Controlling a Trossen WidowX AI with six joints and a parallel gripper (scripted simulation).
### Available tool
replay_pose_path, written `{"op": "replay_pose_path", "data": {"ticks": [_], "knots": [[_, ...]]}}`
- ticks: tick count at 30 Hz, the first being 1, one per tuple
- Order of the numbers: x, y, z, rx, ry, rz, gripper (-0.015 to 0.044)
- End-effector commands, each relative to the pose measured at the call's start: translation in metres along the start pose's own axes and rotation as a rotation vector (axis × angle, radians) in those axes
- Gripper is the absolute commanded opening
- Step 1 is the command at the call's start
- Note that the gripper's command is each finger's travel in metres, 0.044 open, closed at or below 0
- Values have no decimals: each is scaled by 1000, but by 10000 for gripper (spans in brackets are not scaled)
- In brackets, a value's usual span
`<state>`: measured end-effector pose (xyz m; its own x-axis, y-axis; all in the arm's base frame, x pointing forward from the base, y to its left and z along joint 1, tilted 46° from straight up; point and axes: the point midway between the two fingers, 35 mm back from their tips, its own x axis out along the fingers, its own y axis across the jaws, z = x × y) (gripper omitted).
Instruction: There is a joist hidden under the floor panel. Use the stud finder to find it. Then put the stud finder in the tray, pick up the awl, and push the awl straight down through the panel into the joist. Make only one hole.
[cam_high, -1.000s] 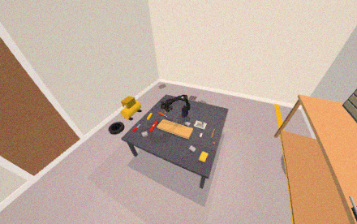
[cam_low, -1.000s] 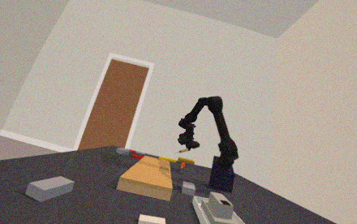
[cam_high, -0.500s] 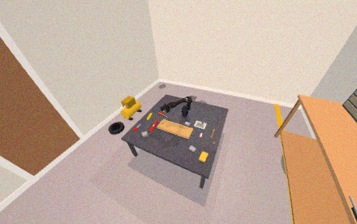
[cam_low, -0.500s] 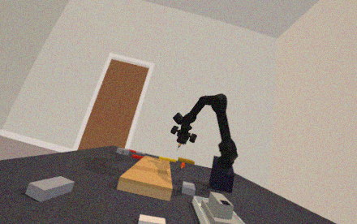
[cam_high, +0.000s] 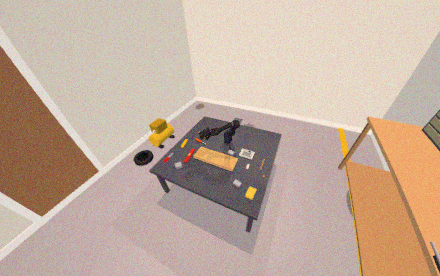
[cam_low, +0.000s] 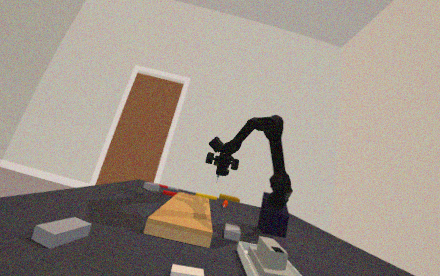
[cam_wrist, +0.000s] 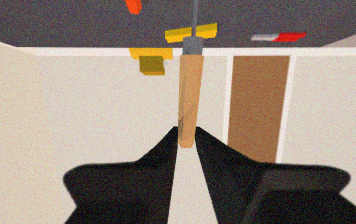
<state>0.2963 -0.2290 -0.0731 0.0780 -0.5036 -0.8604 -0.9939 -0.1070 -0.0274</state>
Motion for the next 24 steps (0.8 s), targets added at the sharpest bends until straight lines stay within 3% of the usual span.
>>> {"op": "replay_pose_path", "data": {"ticks": [1,24], "knots": [[-14,-18,2,16,5,-21,0],[-131,-91,66,14,-19,-30,0]]}}
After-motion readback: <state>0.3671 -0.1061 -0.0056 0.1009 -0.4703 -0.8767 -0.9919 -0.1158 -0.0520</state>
